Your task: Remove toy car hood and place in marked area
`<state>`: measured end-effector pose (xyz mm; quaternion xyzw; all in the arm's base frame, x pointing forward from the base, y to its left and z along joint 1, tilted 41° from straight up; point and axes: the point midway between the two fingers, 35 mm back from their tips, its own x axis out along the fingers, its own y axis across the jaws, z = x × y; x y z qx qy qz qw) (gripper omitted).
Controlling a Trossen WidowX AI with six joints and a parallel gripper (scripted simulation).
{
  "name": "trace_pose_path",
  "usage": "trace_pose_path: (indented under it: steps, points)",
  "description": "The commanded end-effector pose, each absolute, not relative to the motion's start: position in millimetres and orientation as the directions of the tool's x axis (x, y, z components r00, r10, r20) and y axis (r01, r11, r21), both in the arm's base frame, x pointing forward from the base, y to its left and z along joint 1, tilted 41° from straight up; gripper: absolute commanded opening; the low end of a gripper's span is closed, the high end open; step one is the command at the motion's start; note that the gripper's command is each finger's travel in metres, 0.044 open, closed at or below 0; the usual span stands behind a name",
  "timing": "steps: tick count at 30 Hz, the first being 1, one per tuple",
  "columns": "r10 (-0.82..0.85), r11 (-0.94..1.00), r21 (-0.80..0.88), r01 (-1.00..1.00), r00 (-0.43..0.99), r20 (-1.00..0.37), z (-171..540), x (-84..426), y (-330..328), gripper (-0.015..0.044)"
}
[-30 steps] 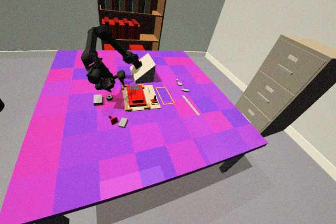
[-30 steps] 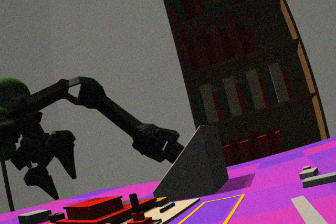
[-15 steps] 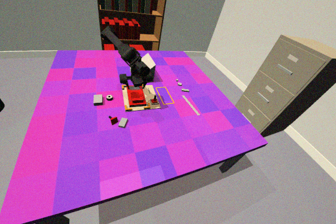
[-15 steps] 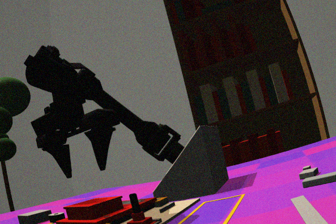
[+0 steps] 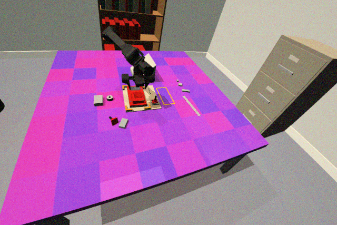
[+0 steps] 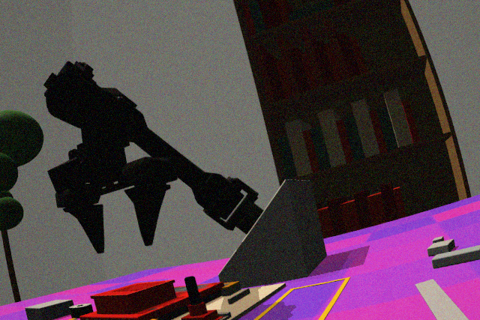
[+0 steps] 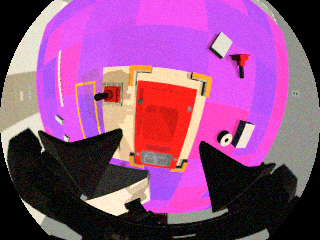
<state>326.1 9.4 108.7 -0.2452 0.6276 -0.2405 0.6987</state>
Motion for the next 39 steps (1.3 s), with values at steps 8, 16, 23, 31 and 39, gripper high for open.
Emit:
trace_pose_path:
  steps: [8, 16, 23, 31, 39]
  points:
    - [-0.648, 0.760, -0.649, 0.025, 0.093, -0.756, 100, 328, 2, 0.0440]
    - [-0.648, 0.760, -0.649, 0.025, 0.094, -0.756, 94, 329, -2, 0.0440]
    - [-0.648, 0.760, -0.649, 0.025, 0.094, -0.756, 90, 329, -6, 0.0440]
    - [-0.649, 0.760, -0.650, 0.025, 0.094, -0.755, 85, 330, -11, 0.0440]
    - [-0.649, 0.760, -0.650, 0.025, 0.094, -0.755, 80, 330, -15, 0.0440]
